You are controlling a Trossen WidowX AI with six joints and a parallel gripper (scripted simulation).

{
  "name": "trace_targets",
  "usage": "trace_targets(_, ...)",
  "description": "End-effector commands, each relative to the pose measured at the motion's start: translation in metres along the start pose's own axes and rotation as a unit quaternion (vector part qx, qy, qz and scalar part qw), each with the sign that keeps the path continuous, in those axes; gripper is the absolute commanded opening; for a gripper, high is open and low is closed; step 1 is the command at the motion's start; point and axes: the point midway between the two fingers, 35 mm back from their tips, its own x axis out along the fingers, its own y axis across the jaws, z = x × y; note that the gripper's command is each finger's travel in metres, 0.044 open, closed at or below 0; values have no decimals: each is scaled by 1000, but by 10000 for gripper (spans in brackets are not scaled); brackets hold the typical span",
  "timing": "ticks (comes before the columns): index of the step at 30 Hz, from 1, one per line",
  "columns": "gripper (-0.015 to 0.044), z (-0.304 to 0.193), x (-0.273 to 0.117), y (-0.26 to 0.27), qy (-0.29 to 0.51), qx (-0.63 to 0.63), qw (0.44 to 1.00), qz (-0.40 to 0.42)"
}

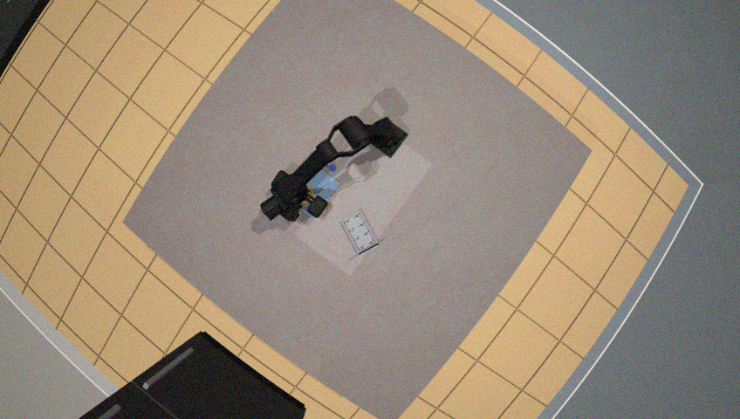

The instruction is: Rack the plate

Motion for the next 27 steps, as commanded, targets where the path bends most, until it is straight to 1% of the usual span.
trace_targets(1, 400, -1, 6, 0, 1, 2, 1000, -2)
trace_targets(2, 400, -1, 6, 0, 1, 2, 1000, -2)
trace_targets(3, 374, -1, 6, 0, 1, 2, 1000, -2)
trace_targets(4, 367, -1, 6, 0, 1, 2, 1000, -2)
trace_targets(10, 366, -1, 6, 0, 1, 2, 1000, -2)
trace_targets(21, 293, -1, 6, 0, 1, 2, 1000, -2)
trace_targets(24, 214, 0, 4, 0, 1, 2, 1000, -2)
trace_targets(27, 136, 4, -8, -2, -1, 3, 1000, -3)
